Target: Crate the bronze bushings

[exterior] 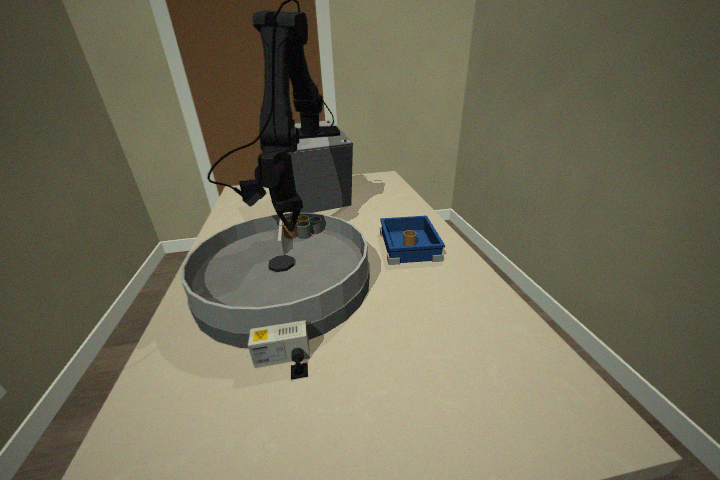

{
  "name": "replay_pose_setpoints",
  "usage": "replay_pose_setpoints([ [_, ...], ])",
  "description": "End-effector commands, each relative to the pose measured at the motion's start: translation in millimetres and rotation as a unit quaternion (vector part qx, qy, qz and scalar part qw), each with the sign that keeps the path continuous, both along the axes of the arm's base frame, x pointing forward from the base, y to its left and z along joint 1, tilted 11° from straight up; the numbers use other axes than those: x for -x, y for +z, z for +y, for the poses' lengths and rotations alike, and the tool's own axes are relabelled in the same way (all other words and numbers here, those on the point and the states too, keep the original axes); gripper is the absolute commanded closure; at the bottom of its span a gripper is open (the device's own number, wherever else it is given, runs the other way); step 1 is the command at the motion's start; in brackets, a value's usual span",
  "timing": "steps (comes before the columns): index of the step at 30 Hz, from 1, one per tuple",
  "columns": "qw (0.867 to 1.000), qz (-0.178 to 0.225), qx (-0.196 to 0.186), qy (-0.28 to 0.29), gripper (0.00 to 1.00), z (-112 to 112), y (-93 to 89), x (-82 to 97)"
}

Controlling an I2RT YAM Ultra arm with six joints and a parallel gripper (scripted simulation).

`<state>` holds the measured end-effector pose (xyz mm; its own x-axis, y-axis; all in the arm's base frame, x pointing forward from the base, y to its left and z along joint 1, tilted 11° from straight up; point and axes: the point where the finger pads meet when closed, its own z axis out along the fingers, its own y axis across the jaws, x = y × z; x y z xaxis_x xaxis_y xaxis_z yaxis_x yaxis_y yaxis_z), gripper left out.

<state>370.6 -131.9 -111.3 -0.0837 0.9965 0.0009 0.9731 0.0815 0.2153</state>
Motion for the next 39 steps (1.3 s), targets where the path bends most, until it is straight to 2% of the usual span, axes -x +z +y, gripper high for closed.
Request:
replay_pose_setpoints([
  [1, 1.0, 0.019, 0.003, -0.006, 1.0, -1.8, 0.7, 13.7],
  [10, 1.0, 0.014, 0.006, -0.005, 1.0, -4.3, 16.7, 14.7],
  [15, 1.0, 0.014, 0.006, -0.005, 1.0, -4.4, 37.3, 19.1],
  [18, 1.0, 0.006, 0.009, -0.005, 1.0, -7.1, 55.0, 16.2],
  [20, 1.0, 0.006, 0.009, -0.005, 1.0, -7.1, 55.0, 16.2],
  [24, 1.0, -0.006, 0.014, -0.005, 1.0, -11.5, 77.9, 10.0],
  [26, 1.0, -0.006, 0.014, -0.005, 1.0, -11.6, 83.6, 11.1],
  [31, 1.0, -0.006, 0.014, -0.005, 1.0, -11.6, 88.8, 12.3],
  [33, 1.0, 0.001, 0.011, -0.006, 1.0, -10.6, 83.1, 14.5],
  [39, 1.0, 0.001, 0.011, -0.006, 1.0, -10.6, 82.8, 14.6],
])
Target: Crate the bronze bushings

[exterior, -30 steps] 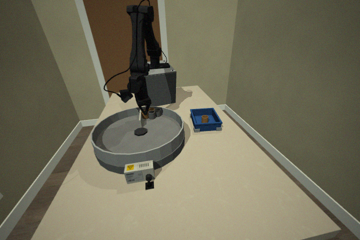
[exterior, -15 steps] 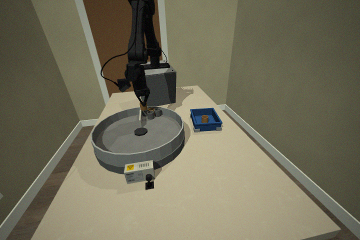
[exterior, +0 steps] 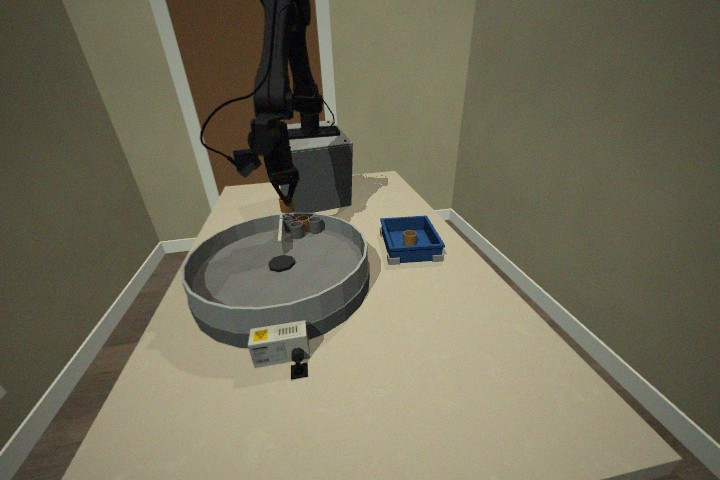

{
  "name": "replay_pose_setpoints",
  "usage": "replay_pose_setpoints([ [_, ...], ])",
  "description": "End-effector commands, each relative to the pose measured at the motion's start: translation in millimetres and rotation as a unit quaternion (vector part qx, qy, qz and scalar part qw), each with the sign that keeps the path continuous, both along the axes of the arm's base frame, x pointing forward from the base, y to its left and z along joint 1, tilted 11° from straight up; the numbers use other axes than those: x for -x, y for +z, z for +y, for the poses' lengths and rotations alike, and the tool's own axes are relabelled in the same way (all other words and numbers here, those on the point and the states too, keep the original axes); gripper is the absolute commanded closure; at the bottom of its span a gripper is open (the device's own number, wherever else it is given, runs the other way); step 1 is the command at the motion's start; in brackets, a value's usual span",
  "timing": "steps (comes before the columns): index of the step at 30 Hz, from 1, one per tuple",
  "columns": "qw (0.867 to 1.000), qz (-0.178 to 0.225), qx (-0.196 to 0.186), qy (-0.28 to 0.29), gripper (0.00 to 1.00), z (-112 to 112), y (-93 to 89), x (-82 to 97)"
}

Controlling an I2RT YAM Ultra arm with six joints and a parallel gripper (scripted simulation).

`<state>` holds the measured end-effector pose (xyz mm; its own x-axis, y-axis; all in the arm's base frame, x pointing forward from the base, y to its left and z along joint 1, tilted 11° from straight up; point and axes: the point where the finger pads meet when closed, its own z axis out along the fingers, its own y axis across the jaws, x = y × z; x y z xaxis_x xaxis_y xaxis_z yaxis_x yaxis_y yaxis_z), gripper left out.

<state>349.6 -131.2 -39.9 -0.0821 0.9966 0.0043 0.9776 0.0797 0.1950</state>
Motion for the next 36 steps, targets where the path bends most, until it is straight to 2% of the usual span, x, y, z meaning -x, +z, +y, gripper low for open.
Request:
replay_pose_setpoints([
  [1, 1.0, -0.009, 0.012, -0.005, 1.0, -11.3, 11.4, -6.4],
  [29, 1.0, -0.009, 0.012, -0.005, 1.0, -11.2, 11.7, -6.5],
  [36, 1.0, -0.018, 0.014, -0.001, 1.0, -0.7, 16.5, -11.9],
])
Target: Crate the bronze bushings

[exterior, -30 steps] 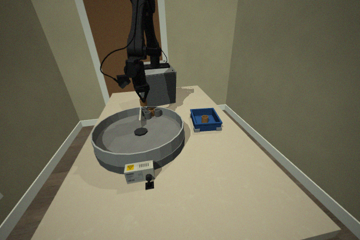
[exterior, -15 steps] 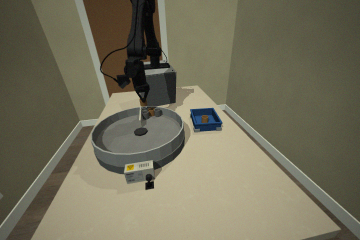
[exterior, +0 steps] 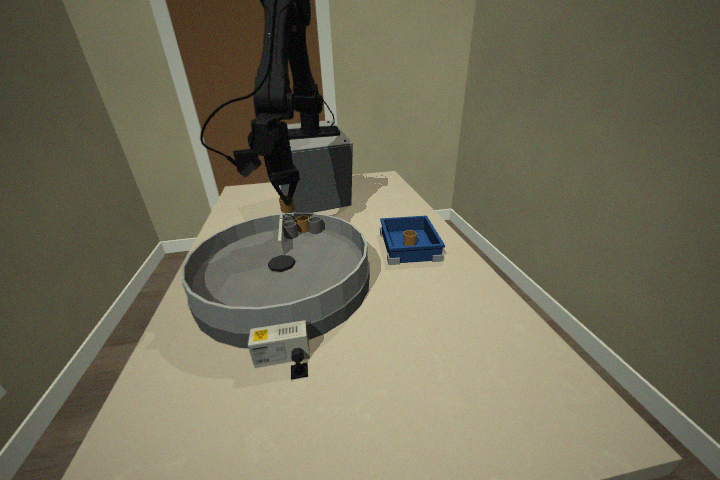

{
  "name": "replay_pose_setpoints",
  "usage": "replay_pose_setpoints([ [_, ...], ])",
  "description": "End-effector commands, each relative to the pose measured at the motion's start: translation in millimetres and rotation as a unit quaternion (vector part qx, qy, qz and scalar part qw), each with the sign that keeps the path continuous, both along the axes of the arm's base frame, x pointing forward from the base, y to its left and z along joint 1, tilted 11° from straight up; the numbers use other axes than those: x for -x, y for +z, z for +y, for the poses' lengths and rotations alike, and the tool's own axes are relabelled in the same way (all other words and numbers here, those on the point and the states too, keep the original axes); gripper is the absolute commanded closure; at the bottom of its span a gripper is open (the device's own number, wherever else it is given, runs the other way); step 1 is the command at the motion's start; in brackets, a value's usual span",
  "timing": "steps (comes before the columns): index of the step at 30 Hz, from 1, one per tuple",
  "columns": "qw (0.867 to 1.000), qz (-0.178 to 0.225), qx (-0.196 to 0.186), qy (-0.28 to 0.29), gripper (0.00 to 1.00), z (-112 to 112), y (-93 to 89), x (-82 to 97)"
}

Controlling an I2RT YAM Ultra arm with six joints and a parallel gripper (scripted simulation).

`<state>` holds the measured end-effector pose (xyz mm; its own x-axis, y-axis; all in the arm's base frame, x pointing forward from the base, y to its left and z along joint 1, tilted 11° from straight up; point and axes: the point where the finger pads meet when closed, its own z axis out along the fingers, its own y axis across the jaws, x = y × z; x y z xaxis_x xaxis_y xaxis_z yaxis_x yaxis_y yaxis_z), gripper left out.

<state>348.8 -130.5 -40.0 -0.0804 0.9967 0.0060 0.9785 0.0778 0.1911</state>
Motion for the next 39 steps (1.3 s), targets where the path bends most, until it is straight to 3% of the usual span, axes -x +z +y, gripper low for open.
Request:
replay_pose_setpoints([
  [1, 1.0, -0.015, 0.012, 0.0, 1.0, 2.7, 12.5, -7.8],
  [6, 1.0, -0.007, 0.009, 0.0, 1.0, 21.7, 8.3, -3.6],
  [14, 1.0, -0.017, 0.01, 0.0, 1.0, 55.7, 12.3, -13.5],
  [19, 1.0, -0.005, 0.007, 0.0, 1.0, 97.2, 11.9, -12.0],
  [21, 1.0, -0.022, 0.008, 0.0, 1.0, 114.6, 22.3, -27.9],
  [24, 1.0, -0.004, 0.007, 0.0, 1.0, 144.5, 10.7, -26.3],
  [28, 1.0, -0.004, 0.006, 0.0, 1.0, 186.4, 12.5, -31.4],
  [30, 1.0, -0.004, 0.006, 0.0, 1.0, 186.4, 12.5, -31.4],
  [39, 1.0, -0.006, 0.005, 0.001, 1.0, 280.6, 16.9, -42.6],
])
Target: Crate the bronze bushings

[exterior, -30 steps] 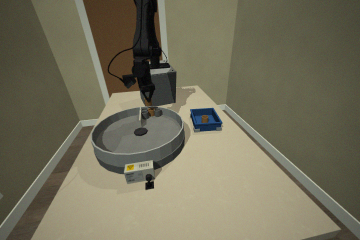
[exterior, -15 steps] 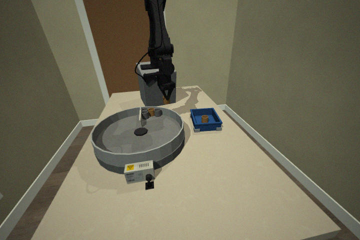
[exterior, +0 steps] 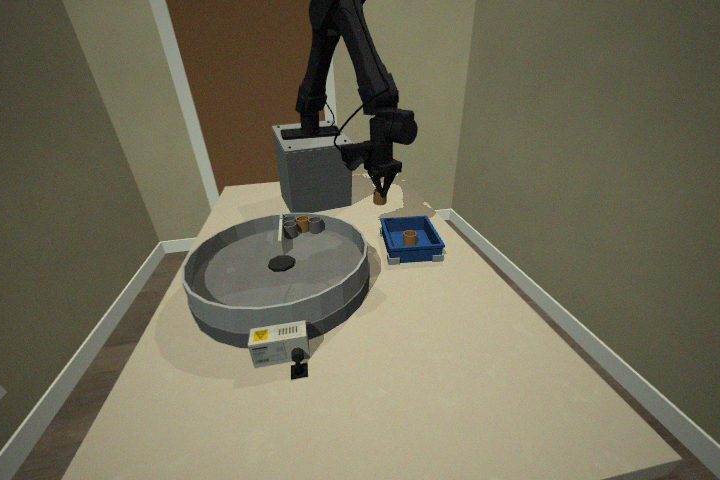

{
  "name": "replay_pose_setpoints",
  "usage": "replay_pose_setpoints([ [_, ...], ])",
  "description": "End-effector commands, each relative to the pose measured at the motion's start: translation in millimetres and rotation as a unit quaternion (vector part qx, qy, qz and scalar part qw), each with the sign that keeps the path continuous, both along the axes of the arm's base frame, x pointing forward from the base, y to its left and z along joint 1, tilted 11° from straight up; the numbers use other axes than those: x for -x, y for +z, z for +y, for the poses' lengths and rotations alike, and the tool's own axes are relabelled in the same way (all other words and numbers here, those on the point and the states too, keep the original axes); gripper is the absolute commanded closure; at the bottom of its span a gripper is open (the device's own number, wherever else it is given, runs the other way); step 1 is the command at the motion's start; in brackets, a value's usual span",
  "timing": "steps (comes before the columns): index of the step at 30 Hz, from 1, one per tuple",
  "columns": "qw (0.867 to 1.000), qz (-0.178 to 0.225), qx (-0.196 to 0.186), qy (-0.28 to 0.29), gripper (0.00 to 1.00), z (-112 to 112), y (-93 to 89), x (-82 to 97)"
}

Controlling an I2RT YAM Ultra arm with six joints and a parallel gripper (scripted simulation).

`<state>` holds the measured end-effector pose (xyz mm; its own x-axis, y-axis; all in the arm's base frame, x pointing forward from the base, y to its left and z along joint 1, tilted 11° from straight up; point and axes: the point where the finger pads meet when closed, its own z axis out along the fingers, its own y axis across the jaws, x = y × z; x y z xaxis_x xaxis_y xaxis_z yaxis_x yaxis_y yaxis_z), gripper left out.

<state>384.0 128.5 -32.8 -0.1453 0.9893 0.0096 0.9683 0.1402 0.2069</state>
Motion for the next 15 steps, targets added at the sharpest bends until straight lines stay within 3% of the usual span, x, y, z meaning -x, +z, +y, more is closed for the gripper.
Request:
replay_pose_setpoints([
  [1, 0.999, 0.002, 0.008, -0.032, 1.0, 29.7, 10.0, -8.3],
  [6, 0.999, 0.001, 0.007, -0.032, 1.0, 59.9, 11.5, -11.8],
  [15, 0.999, -0.003, 0.004, -0.032, 1.0, 80.2, 16.9, -15.3],
])
